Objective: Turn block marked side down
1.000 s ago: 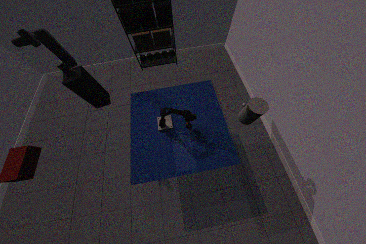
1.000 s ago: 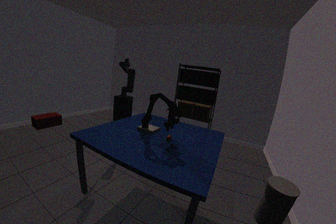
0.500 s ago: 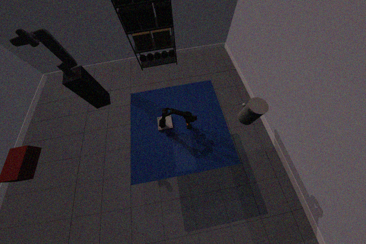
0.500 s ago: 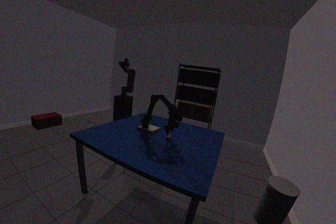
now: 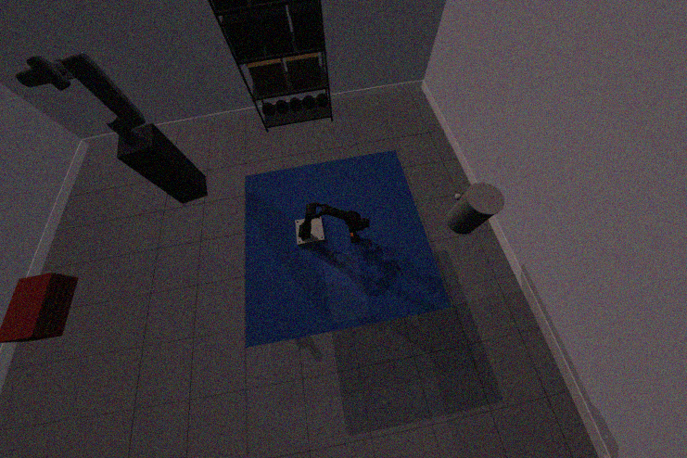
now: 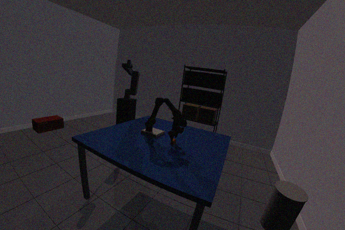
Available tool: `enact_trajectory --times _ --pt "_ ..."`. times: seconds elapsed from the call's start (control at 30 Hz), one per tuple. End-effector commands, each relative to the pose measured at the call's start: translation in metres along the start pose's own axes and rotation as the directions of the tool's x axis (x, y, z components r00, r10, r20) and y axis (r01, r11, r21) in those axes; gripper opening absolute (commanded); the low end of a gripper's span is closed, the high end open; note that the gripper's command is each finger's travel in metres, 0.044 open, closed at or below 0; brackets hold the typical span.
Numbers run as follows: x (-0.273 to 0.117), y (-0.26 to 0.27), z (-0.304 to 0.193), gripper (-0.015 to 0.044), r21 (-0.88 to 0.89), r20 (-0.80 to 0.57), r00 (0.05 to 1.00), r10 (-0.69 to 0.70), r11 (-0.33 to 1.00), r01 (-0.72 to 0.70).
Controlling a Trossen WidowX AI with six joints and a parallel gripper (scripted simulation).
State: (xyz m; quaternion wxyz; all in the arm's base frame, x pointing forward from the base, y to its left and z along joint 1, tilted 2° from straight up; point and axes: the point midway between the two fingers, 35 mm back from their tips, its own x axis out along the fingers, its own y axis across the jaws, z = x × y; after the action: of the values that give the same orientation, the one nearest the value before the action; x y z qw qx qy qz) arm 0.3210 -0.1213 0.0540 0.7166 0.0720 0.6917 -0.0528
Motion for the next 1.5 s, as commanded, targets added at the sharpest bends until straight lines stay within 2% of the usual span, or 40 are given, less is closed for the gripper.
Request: enact_trajectory --times 0.0,0.3,0.53,1.2,1.37,1.47 --pt "0.009 0.0 -0.002 0.044 0.006 -0.004 1.0 -0.004 1.0 0.004" --pt "0.021 0.0 -0.002 0.044 0.006 -0.005 1.0 -0.004 1.0 0.004" --pt "0.021 0.0 -0.002 0.0256 0.006 -0.005 1.0 -0.004 1.0 0.004" --pt "0.021 0.0 -0.002 0.0123 0.006 -0.005 1.0 -0.004 1.0 0.004" --pt "0.0 0.0 -0.002 0.0 0.007 -0.004 1.0 -0.004 1.0 0.004" --pt "-0.009 0.0 -0.002 0.0 0.006 -0.004 1.0 -0.004 1.0 0.004"
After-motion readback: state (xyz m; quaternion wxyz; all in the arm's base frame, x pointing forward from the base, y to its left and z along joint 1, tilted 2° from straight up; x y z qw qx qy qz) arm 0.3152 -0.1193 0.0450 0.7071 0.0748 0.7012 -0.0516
